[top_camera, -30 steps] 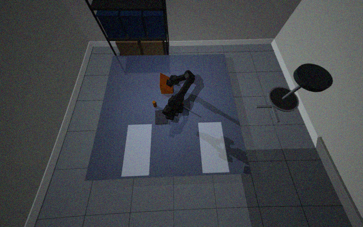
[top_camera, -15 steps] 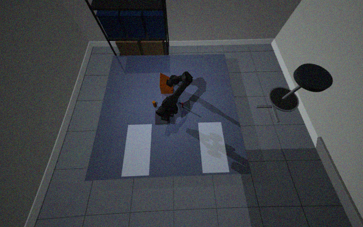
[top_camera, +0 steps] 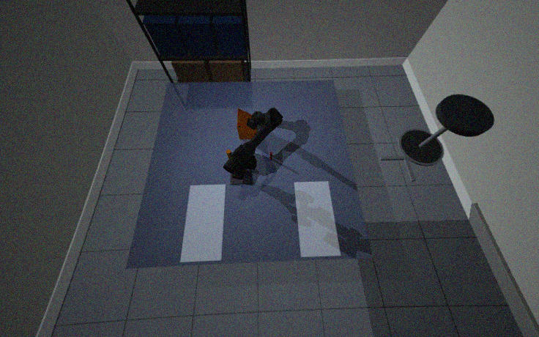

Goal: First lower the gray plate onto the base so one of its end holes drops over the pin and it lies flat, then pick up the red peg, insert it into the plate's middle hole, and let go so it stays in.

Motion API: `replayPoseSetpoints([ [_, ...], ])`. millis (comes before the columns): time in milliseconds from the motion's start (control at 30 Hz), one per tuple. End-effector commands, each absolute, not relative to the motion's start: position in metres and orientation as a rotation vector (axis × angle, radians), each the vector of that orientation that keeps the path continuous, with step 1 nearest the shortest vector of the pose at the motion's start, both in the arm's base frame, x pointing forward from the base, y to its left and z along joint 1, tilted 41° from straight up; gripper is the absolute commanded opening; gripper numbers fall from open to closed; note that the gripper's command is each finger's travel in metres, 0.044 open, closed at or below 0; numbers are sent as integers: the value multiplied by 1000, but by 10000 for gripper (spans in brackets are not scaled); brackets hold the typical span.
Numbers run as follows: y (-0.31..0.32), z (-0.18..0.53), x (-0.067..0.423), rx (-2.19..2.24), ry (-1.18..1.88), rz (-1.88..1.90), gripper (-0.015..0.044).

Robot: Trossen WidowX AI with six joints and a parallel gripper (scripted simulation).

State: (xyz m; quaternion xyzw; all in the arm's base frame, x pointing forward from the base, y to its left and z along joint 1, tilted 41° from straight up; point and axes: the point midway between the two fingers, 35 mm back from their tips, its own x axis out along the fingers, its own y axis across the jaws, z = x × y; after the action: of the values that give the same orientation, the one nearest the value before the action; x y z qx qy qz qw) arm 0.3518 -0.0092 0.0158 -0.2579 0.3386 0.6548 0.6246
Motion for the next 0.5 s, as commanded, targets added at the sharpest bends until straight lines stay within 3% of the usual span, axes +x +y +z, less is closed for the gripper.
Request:
replayPoseSetpoints([
  [0,-13,3,347,-594,778,1511,0],
  [467,-20,-15,342,-599,772,1515,0],
])
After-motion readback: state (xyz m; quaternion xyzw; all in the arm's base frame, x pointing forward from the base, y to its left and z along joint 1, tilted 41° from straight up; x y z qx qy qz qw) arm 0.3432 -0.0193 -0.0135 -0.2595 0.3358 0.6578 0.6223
